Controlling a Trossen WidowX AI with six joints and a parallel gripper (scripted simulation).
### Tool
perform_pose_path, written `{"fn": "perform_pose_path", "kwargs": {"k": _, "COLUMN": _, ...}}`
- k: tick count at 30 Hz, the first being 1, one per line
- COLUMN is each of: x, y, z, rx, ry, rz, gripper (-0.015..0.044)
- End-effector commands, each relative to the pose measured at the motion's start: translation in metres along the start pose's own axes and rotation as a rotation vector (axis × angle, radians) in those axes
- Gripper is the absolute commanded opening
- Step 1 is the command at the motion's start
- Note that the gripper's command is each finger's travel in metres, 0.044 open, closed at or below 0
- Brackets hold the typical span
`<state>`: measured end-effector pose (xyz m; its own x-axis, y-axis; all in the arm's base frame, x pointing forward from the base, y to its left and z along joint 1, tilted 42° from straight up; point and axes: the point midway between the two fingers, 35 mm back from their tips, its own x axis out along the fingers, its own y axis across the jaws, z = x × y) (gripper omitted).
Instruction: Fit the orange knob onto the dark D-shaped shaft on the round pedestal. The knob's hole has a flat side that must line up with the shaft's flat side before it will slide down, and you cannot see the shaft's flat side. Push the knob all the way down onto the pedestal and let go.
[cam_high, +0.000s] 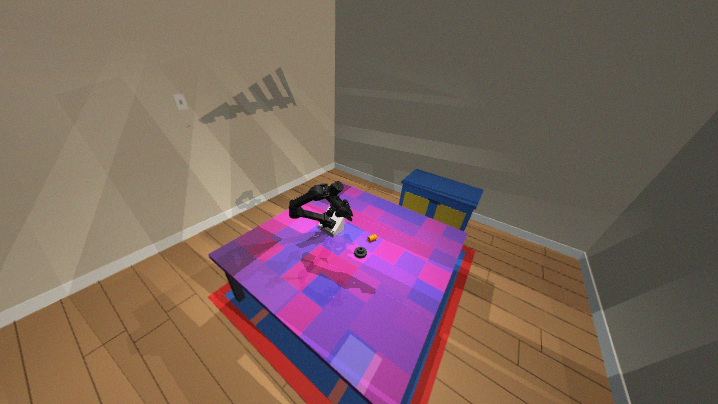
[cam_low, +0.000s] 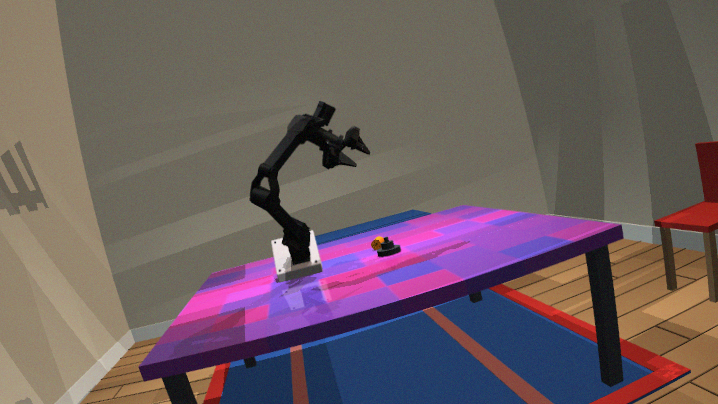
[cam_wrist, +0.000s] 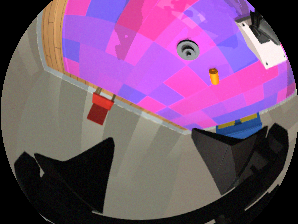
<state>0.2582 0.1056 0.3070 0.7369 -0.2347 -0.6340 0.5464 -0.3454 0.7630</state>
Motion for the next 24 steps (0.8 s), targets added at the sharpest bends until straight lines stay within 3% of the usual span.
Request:
{"fn": "perform_pose_path", "kwargs": {"k": 1, "x": 0.001, "y": -0.001, "z": -0.001, "rx": -0.021, "ry": -0.004, "rz": -0.004, "gripper": 0.0426}}
{"fn": "perform_pose_path", "kwargs": {"k": 10, "x": 0.076, "y": -0.061, "z": -0.043, "rx": -1.028, "ry": -0.124, "rz": -0.253, "gripper": 0.044}}
{"fn": "perform_pose_path", "kwargs": {"k": 24, "x": 0.14, "y": -0.123, "z": -0.053, "rx": -1.844, "ry": -0.079, "rz": -0.578, "gripper": 0.044}}
